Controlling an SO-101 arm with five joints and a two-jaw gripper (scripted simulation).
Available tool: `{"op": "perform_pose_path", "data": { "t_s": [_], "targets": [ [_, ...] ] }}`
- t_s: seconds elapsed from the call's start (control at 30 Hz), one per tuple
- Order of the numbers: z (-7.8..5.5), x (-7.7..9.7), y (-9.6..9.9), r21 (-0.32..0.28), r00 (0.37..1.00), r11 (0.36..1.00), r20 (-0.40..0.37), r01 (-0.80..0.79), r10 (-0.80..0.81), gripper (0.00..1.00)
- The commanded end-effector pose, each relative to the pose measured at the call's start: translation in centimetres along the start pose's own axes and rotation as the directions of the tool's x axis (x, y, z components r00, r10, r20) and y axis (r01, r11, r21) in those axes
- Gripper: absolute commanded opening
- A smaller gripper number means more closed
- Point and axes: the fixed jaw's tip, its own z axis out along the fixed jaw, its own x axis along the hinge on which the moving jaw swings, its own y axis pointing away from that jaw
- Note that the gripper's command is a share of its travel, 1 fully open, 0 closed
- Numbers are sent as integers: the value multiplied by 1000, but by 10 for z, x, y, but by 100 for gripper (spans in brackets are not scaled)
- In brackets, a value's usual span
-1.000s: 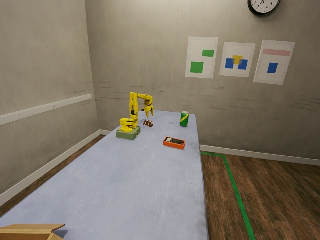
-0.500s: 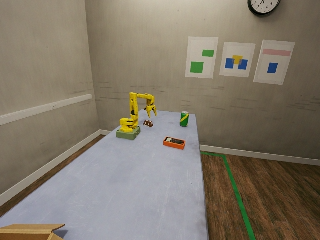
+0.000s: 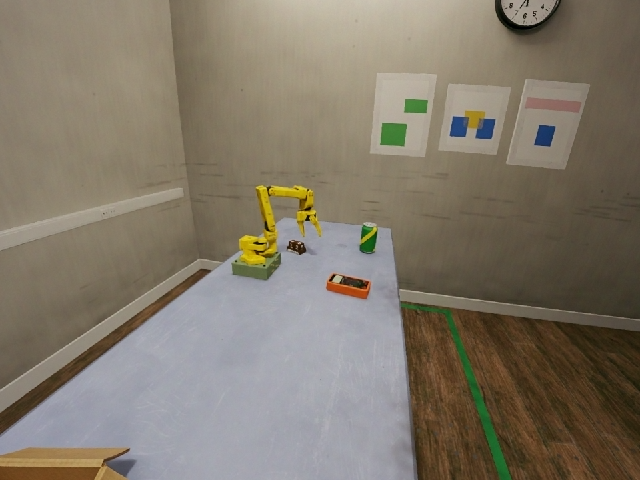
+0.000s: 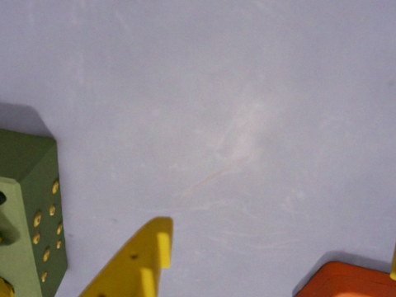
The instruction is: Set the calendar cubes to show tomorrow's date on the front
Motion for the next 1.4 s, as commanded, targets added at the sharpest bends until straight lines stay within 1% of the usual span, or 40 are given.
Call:
{"op": "perform_pose_path", "data": {
  "t_s": [0.0, 0.07, 0.13, 0.2, 0.3, 0.37, 0.5, 0.67, 0.77, 0.87, 0.93, 1.03, 1.17, 1.27, 1.37],
  "targets": [
    [-6, 20, -5, 3, 966, 966, 3, -260, 260, 36],
    [-8, 29, -6, 4, 921, 921, 4, -389, 389, 36],
    [-11, 39, -7, 4, 860, 860, 4, -510, 510, 36],
    [-13, 48, -7, 5, 784, 784, 5, -621, 621, 36],
    [-16, 61, -7, 6, 649, 649, 7, -760, 760, 36],
    [-16, 61, -7, 6, 649, 649, 7, -760, 760, 36],
    [-20, 76, -4, 6, 451, 451, 9, -892, 892, 36],
    [-23, 92, 0, 6, 214, 214, 12, -977, 977, 36],
    [-24, 99, 2, 6, 94, 94, 14, -996, 995, 36],
    [-26, 105, 5, 6, -2, -2, 15, -1000, 1000, 36],
    [-26, 105, 5, 6, -2, -2, 15, -1000, 1000, 36],
    [-26, 109, 7, 6, -73, -73, 16, -997, 997, 36],
    [-27, 112, 8, 5, -132, -132, 16, -991, 991, 36],
    [-27, 113, 9, 5, -152, -152, 17, -988, 988, 36],
    [-27, 113, 9, 5, -159, -159, 17, -987, 987, 36]
  ]
}}
